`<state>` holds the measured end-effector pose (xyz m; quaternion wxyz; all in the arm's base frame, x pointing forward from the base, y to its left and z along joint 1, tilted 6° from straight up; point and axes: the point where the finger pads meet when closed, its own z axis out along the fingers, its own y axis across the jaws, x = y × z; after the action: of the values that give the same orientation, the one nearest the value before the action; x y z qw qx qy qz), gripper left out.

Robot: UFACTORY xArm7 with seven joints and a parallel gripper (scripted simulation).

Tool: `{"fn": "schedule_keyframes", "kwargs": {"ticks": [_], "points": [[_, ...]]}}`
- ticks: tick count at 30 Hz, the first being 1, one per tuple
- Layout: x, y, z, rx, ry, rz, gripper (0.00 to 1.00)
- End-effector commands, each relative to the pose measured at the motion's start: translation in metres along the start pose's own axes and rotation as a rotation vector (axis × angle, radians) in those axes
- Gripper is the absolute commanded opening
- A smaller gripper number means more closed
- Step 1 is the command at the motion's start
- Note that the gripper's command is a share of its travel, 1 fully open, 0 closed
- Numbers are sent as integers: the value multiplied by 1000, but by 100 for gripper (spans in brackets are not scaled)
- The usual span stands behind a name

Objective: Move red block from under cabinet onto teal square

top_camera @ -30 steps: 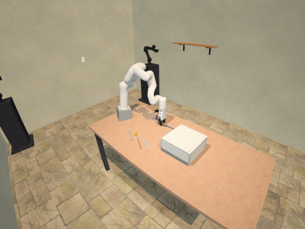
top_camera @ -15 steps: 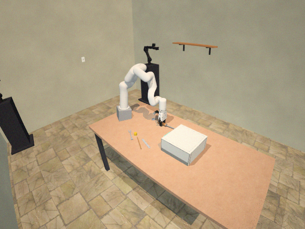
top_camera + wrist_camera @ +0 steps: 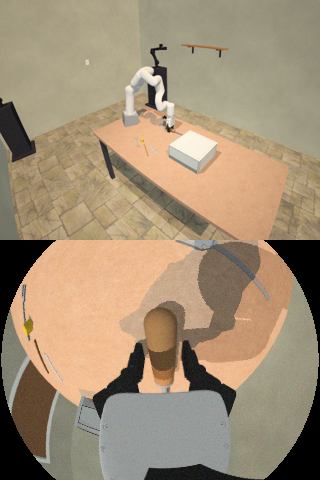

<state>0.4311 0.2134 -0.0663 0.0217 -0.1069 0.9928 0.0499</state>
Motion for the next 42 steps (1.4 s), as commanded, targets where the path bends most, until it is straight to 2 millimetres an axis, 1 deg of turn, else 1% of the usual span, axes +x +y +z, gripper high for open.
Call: {"fn": "schedule_keyframes", "kwargs": {"ticks": [1, 6, 7, 42], "points": [[-2, 0, -1, -1, -4, 0, 58], [-2, 0, -1, -1, -4, 0, 58], [-2, 0, -1, -1, -4, 0, 0], [-2, 0, -1, -1, -4, 0, 0]]}}
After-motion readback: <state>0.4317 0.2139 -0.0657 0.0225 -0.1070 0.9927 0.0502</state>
